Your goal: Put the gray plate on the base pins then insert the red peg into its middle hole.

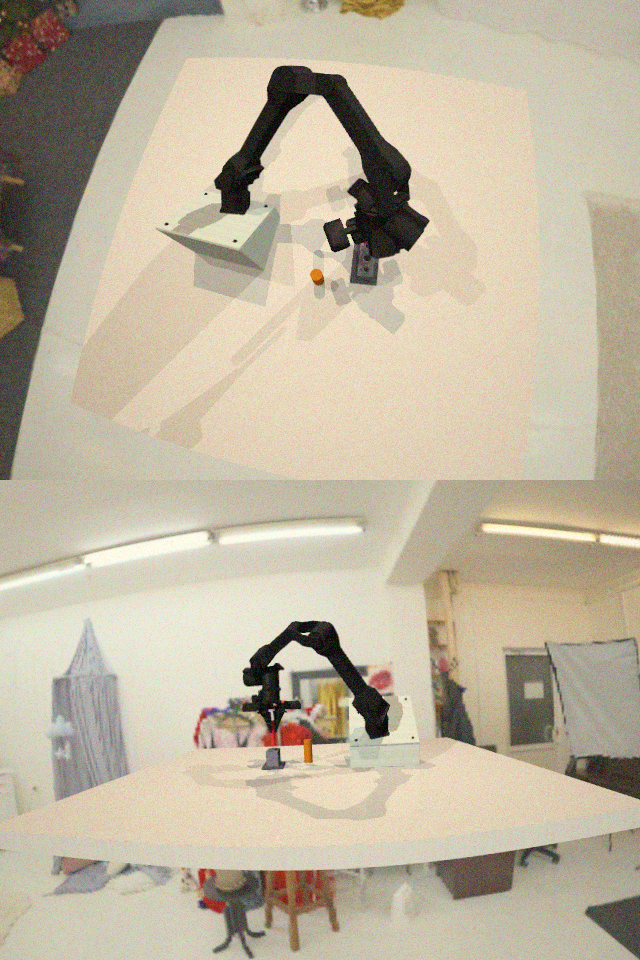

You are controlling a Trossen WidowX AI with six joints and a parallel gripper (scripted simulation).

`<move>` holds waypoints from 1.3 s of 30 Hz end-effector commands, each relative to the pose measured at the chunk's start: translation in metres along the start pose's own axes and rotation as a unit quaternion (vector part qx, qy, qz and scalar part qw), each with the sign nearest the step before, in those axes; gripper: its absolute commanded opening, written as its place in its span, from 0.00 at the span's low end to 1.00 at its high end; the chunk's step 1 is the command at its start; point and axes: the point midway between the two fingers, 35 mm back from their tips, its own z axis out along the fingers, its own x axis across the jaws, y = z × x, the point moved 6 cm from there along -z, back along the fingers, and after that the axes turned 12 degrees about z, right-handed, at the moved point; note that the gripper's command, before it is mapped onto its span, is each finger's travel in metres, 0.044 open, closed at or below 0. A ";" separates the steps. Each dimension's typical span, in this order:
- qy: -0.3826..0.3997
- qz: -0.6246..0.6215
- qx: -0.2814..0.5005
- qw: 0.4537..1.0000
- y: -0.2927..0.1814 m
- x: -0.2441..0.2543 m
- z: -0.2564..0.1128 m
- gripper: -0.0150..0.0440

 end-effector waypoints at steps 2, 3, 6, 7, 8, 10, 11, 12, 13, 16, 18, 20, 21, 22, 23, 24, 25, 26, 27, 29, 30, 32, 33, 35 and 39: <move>-0.002 0.000 0.002 1.000 0.018 -0.001 0.002 0.25; -0.002 0.000 0.002 1.000 0.021 -0.001 0.002 0.25; -0.002 0.001 0.004 1.000 0.031 -0.002 0.004 0.25; -0.003 0.001 0.004 1.000 0.034 -0.002 0.004 0.25; -0.003 0.001 0.004 1.000 0.037 -0.002 0.005 0.25; -0.003 0.001 0.005 1.000 0.039 -0.003 0.005 0.25; -0.003 0.001 0.005 1.000 0.039 -0.003 0.005 0.25; -0.003 0.001 0.005 1.000 0.039 -0.003 0.005 0.25; -0.003 0.001 0.005 1.000 0.039 -0.003 0.005 0.25; -0.003 0.001 0.005 1.000 0.039 -0.003 0.005 0.25; -0.003 0.001 0.005 1.000 0.039 -0.003 0.005 0.25; -0.003 0.001 0.005 1.000 0.039 -0.003 0.005 0.25; -0.003 0.001 0.005 1.000 0.038 -0.002 0.005 0.25; -0.003 0.001 0.005 1.000 0.038 -0.002 0.005 0.25; -0.003 0.001 0.005 1.000 0.038 -0.002 0.005 0.25; -0.003 0.001 0.005 1.000 0.038 -0.002 0.005 0.25; -0.003 0.001 0.005 1.000 0.038 -0.002 0.005 0.25; -0.003 0.001 0.005 1.000 0.038 -0.002 0.005 0.25; -0.003 0.001 0.005 1.000 0.038 -0.002 0.005 0.25; -0.003 0.001 0.005 1.000 0.038 -0.002 0.005 0.25; -0.003 0.001 0.005 1.000 0.038 -0.002 0.005 0.25; -0.003 0.001 0.005 1.000 0.038 -0.002 0.005 0.25; -0.003 0.001 0.005 1.000 0.038 -0.002 0.005 0.25; -0.003 0.001 0.005 1.000 0.038 -0.002 0.005 0.25; -0.001 0.001 0.005 1.000 0.038 -0.001 0.005 0.25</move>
